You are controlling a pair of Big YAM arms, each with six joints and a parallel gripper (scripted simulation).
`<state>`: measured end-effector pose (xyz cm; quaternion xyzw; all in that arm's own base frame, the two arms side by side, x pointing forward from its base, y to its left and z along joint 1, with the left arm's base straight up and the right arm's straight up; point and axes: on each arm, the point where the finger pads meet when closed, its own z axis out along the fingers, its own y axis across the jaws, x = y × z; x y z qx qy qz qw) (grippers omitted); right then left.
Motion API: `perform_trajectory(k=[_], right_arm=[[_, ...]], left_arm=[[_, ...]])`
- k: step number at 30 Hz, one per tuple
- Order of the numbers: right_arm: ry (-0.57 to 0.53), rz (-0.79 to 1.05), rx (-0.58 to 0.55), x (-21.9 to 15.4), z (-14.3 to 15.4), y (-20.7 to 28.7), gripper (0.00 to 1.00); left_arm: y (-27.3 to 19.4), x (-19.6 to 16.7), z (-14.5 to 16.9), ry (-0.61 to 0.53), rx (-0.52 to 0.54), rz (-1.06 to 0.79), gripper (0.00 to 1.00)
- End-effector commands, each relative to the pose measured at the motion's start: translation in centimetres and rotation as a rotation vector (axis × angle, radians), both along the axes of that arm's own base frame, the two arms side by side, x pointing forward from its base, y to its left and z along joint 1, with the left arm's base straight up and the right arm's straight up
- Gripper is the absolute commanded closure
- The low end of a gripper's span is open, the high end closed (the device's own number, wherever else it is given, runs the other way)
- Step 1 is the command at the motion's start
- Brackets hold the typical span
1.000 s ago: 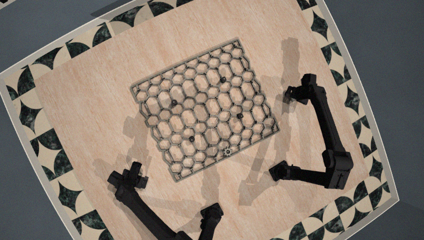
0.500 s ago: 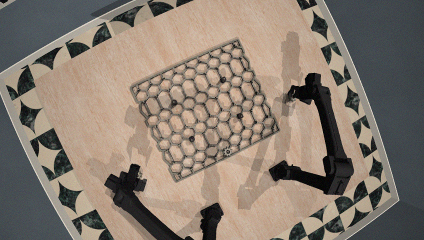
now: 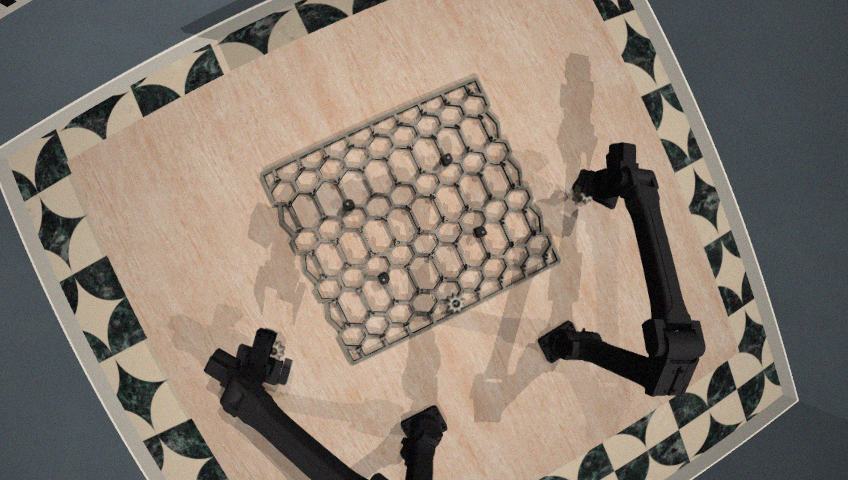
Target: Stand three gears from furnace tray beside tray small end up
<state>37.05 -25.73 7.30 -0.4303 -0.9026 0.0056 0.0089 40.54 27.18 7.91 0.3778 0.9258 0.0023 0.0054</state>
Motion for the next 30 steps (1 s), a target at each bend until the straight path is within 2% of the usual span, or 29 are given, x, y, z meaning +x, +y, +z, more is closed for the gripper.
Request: perform_trajectory(k=[1,7,12,14,18,22,27,30], right_arm=[[-0.047,-0.069,-0.028,2.8,1.6,4.3,0.14],[-0.071,-0.084,-0.014,5.6,1.7,17.0,0.14],[-0.083,-0.075,0.005,4.5,1.7,28.5,0.14],[-0.083,-0.075,0.005,4.5,1.7,28.5,0.14],[-0.074,-0.061,0.015,1.6,1.3,35.8,0.14],[-0.062,-0.043,0.020,-2.0,0.7,41.2,0.14],[-0.046,-0.011,0.019,-6.7,0.1,46.1,0.14],[-0.042,0.000,0.017,-8.0,-0.1,47.1,0.14]], left_arm=[[-2.4,0.7,3.1,-0.054,0.019,0.046,0.00],[-11.6,0.0,11.8,-0.250,0.004,0.151,0.00],[-20.2,-3.5,18.1,-0.435,-0.081,0.191,0.00],[-20.2,-3.5,18.1,-0.435,-0.081,0.191,0.00],[-26.5,-8.2,21.7,-0.570,-0.200,0.200,0.00],[-31.3,-13.5,23.9,-0.680,-0.344,0.190,0.00],[-35.4,-20.4,24.7,-0.767,-0.555,0.156,0.00],[-36.3,-22.3,24.7,-0.782,-0.619,0.141,0.00]])
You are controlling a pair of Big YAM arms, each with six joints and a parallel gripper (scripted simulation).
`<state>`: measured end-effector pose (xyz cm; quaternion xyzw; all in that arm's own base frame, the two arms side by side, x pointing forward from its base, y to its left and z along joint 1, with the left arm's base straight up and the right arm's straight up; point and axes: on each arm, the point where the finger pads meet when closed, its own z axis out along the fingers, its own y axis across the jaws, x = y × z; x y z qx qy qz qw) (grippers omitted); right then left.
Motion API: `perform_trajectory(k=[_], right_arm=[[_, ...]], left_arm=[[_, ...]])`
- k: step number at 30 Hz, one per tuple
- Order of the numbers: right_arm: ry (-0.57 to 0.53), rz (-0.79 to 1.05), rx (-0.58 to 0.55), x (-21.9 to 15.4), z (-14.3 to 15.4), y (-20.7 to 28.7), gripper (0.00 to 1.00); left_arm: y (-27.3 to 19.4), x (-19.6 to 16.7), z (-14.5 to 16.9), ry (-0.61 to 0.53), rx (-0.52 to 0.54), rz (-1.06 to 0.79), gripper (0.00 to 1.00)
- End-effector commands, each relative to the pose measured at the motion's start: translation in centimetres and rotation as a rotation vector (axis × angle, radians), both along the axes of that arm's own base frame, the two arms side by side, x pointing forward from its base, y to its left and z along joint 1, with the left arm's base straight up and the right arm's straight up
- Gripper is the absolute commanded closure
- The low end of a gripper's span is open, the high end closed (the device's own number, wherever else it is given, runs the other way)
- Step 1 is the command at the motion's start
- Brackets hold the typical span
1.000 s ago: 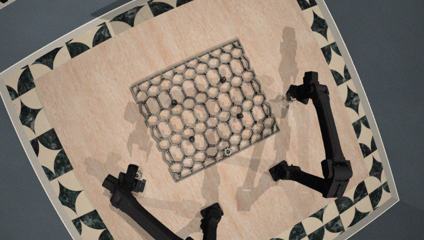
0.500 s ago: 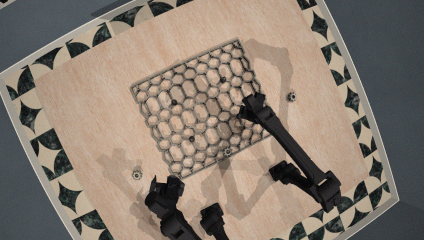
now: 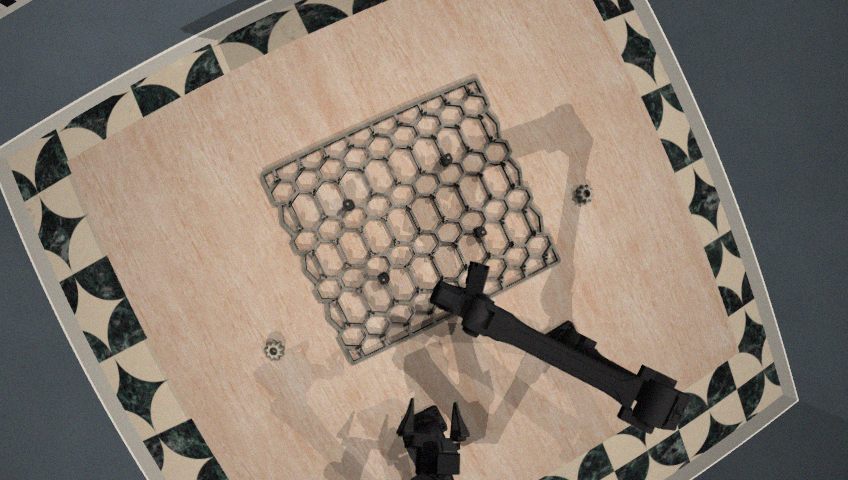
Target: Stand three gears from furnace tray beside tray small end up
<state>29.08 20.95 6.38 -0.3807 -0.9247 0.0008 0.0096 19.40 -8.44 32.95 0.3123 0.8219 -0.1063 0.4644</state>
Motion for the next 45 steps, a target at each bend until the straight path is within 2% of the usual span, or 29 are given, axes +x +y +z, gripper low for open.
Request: perform_trajectory(k=[1,6,12,13,18,21,35,36,45], right_arm=[[-0.038,-0.108,0.009,0.0,0.9,0.4,0.14],[-0.032,-0.066,0.006,-1.7,0.7,1.5,0.14],[-0.043,-0.068,0.015,-1.0,1.1,1.8,0.14],[-0.043,-0.068,0.015,-1.0,1.1,1.8,0.14],[-0.043,-0.068,0.015,-1.0,1.1,1.8,0.14],[-0.009,-0.088,-0.015,-1.4,-1.0,1.0,0.14],[-0.009,-0.074,-0.015,-1.5,-2.7,1.0,0.14],[-0.026,-0.074,0.000,-0.6,-2.2,1.7,0.15],[-0.013,-0.074,-0.011,-1.3,-4.1,1.1,0.26]], left_arm=[[-0.7,-1.2,-0.4,0.039,-0.080,0.062,0.00],[-1.9,-4.6,-0.8,0.000,-0.175,-0.007,0.00],[-2.6,-6.1,-1.5,-0.007,-0.211,-0.056,0.00],[-2.5,-6.4,-0.2,-0.039,-0.208,-0.067,0.00],[-2.5,-6.4,-0.2,-0.040,-0.207,-0.068,0.00],[-2.5,-6.4,-0.2,-0.040,-0.207,-0.068,0.00],[-2.5,-6.4,-0.2,-0.040,-0.207,-0.068,0.00],[-2.5,-6.4,-0.2,-0.040,-0.207,-0.068,0.00],[-2.5,-6.4,-0.2,-0.040,-0.207,-0.068,0.00]])
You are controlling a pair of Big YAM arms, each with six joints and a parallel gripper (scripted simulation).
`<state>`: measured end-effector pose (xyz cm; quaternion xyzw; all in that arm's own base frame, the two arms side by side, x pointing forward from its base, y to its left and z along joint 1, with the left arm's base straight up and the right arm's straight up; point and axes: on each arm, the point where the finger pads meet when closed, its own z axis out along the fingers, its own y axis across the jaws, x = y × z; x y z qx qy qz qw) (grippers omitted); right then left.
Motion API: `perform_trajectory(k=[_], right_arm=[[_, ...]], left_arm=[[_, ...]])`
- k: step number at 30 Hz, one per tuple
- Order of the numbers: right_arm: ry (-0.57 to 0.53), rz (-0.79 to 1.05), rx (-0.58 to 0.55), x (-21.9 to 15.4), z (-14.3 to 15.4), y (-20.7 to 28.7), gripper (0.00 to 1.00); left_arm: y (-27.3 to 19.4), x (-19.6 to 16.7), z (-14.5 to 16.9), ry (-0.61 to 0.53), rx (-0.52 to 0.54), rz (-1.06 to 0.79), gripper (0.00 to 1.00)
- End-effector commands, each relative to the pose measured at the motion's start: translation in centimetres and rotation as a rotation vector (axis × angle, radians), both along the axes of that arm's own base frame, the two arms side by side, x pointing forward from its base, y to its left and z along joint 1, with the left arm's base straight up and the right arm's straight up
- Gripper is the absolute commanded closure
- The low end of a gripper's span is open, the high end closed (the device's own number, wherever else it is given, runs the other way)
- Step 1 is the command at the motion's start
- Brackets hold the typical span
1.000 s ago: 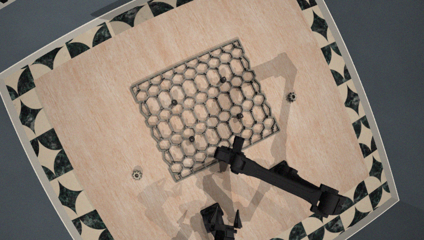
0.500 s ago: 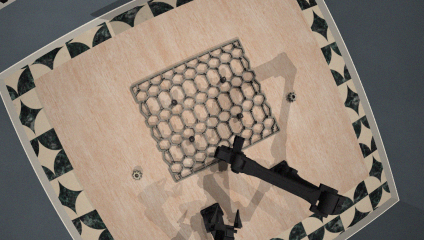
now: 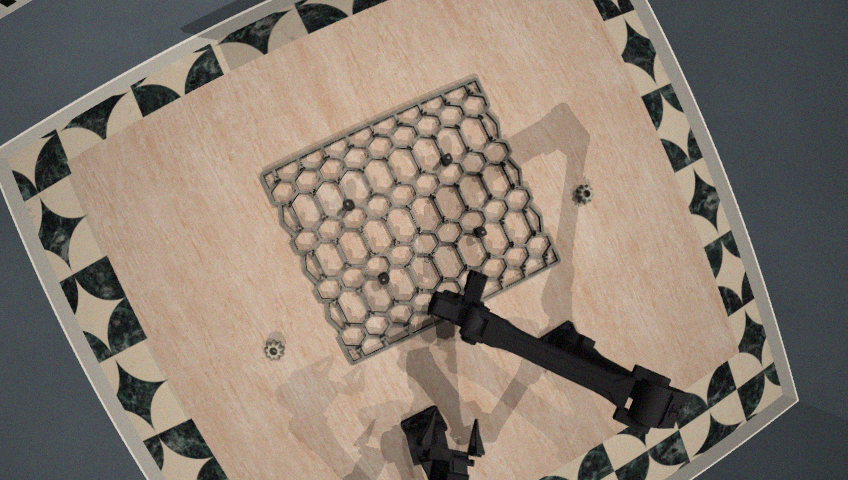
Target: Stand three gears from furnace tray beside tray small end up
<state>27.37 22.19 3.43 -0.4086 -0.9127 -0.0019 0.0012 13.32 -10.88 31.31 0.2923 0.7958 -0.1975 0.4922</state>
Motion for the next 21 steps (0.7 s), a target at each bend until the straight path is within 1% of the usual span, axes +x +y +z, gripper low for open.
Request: perform_trajectory(k=[1,5,7,15,17,19,21], right_arm=[[-0.002,-0.013,-0.003,0.8,-0.8,0.2,0.28],[0.001,-0.023,-0.006,0.6,-0.8,0.2,0.33],[0.001,-0.023,-0.006,0.6,-0.8,0.2,0.33],[0.007,-0.018,-0.011,0.3,-0.9,0.1,0.45],[-0.018,-0.018,0.010,1.2,0.7,0.9,0.67],[-0.032,-0.018,0.021,1.3,2.2,0.9,0.47],[-0.032,-0.017,0.022,1.3,3.8,0.9,0.47]], left_arm=[[-0.1,-0.3,1.4,-0.031,-0.016,-0.003,0.00],[-0.1,-0.3,1.4,-0.031,-0.016,-0.003,0.00],[-0.1,-0.3,1.4,-0.031,-0.016,-0.003,0.00],[0.1,-0.2,1.4,-0.031,-0.016,0.009,0.00],[0.1,-0.2,1.4,-0.031,-0.016,0.009,0.00],[0.1,-0.2,1.4,-0.031,-0.016,0.009,0.00],[0.1,-0.2,1.4,-0.031,-0.016,0.009,0.00]])
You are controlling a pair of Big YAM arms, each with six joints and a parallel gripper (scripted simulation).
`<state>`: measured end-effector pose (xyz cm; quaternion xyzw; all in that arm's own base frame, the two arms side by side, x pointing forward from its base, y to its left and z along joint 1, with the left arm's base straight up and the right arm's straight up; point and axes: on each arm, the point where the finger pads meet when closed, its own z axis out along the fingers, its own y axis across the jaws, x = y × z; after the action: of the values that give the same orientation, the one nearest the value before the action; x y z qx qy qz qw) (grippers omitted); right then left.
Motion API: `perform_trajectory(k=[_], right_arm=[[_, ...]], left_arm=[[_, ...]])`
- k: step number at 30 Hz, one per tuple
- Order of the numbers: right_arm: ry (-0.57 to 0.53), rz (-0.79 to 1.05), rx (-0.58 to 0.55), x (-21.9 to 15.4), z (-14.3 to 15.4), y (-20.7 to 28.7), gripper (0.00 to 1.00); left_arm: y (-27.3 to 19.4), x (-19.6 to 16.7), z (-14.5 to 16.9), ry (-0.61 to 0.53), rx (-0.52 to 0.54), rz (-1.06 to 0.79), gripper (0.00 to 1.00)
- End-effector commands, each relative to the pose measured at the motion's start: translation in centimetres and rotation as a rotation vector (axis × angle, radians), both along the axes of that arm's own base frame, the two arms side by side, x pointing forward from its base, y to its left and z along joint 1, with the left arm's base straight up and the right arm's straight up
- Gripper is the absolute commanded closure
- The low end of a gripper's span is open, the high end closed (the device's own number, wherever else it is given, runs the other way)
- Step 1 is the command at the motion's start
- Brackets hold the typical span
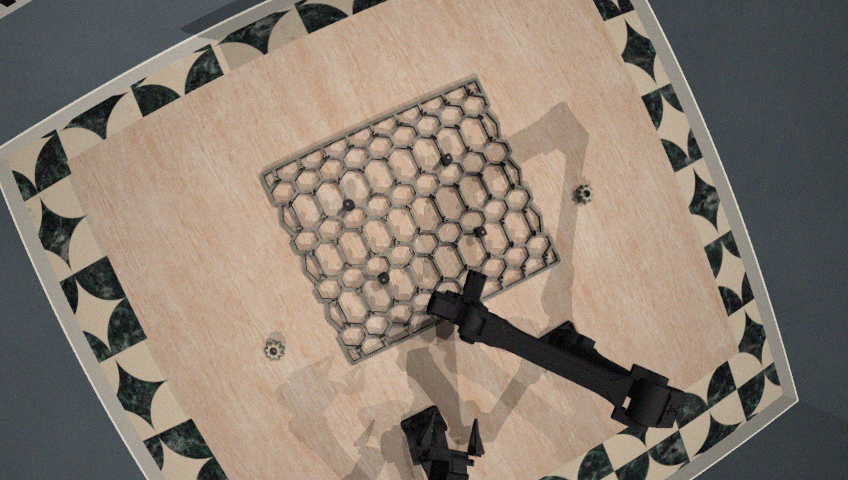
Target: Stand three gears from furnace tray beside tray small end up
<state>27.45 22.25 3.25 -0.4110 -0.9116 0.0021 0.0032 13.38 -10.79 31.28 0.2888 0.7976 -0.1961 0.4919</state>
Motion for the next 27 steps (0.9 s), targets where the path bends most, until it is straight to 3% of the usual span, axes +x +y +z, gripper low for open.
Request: perform_trajectory(k=[1,3,10,21,23,27], right_arm=[[-0.040,-0.012,0.027,1.2,4.9,0.9,0.47],[-0.040,-0.012,0.027,1.2,4.9,0.9,0.47],[-0.042,-0.012,0.030,1.1,9.7,0.8,0.47],[-0.049,0.008,0.029,2.0,9.3,0.5,0.47],[-0.029,0.018,0.008,2.2,7.8,-0.9,0.47],[-0.055,0.041,0.007,5.0,7.5,-4.2,0.47]], left_arm=[[0.0,-0.3,1.5,-0.034,-0.016,0.001,0.00],[0.0,-0.3,1.5,-0.034,-0.016,0.001,0.00],[0.0,-0.3,1.5,-0.034,-0.016,0.001,0.00],[0.1,0.0,2.6,-0.048,-0.030,0.016,0.00],[0.3,1.3,3.1,-0.037,-0.031,0.054,0.00],[1.4,5.4,3.4,0.005,-0.025,0.169,0.00]])
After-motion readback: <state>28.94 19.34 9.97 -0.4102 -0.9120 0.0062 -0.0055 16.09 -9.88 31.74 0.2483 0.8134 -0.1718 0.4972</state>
